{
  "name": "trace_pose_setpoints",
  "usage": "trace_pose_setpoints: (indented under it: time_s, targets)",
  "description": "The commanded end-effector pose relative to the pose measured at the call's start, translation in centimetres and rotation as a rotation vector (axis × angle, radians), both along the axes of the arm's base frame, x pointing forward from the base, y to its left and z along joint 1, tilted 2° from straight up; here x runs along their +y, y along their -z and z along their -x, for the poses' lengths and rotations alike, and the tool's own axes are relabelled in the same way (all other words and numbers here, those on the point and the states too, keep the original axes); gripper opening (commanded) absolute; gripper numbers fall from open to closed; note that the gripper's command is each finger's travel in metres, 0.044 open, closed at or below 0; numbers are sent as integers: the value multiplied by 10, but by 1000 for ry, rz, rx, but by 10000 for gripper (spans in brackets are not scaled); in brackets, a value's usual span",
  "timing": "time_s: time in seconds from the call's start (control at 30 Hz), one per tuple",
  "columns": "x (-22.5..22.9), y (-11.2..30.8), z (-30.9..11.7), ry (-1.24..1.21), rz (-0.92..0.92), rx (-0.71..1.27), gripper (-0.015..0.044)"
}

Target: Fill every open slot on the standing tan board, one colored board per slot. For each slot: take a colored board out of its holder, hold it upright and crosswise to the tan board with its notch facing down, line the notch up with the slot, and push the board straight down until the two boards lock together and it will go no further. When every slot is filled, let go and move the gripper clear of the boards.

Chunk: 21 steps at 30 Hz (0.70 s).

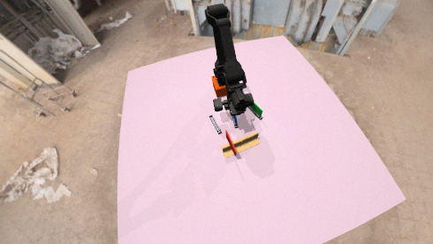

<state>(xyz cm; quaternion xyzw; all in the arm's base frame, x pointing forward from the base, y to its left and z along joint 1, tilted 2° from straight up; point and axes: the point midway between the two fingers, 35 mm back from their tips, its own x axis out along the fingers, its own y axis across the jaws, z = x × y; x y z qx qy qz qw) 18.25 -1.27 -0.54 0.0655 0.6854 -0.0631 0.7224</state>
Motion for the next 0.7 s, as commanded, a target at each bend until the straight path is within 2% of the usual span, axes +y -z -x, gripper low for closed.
trace_pose_setpoints:
  time_s: [0.0,0.67]
  targets:
    - [0,1,1,4,1,1,0]
    - [0,-17,2,4,1,1,0]
